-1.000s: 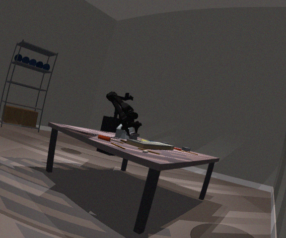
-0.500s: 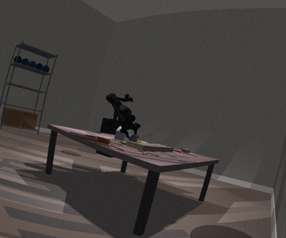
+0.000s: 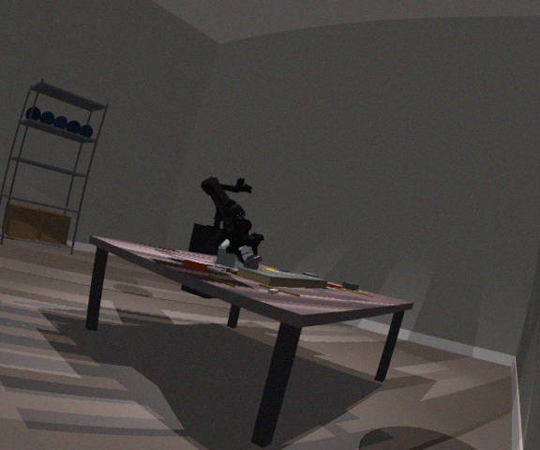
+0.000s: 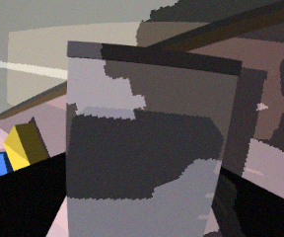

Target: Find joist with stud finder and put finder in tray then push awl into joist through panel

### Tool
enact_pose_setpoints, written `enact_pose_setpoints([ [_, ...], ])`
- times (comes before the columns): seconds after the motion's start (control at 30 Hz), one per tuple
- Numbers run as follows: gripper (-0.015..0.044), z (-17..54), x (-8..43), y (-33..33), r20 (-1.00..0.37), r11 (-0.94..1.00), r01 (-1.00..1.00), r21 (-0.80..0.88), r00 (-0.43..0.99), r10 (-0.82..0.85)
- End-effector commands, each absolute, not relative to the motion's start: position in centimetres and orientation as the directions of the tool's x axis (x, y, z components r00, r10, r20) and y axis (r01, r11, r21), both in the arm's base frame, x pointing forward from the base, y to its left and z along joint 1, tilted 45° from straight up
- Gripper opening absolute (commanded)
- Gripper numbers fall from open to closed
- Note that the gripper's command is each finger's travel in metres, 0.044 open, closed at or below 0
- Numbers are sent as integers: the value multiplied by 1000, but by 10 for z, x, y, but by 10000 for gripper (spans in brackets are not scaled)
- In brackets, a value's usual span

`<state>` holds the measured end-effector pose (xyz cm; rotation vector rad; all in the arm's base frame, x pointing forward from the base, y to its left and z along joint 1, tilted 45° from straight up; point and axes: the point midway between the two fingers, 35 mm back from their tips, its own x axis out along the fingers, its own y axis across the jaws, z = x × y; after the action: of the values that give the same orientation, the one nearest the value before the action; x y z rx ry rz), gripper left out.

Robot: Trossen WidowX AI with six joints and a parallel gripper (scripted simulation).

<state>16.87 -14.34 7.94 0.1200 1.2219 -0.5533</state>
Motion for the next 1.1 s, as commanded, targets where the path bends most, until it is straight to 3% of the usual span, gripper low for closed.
enact_pose_setpoints([
  [0.0,0,81,170,-142,-916,874,453,-176,251,-314],
  [1.07,0,78,167,-145,-939,910,413,-36,297,-172],
])
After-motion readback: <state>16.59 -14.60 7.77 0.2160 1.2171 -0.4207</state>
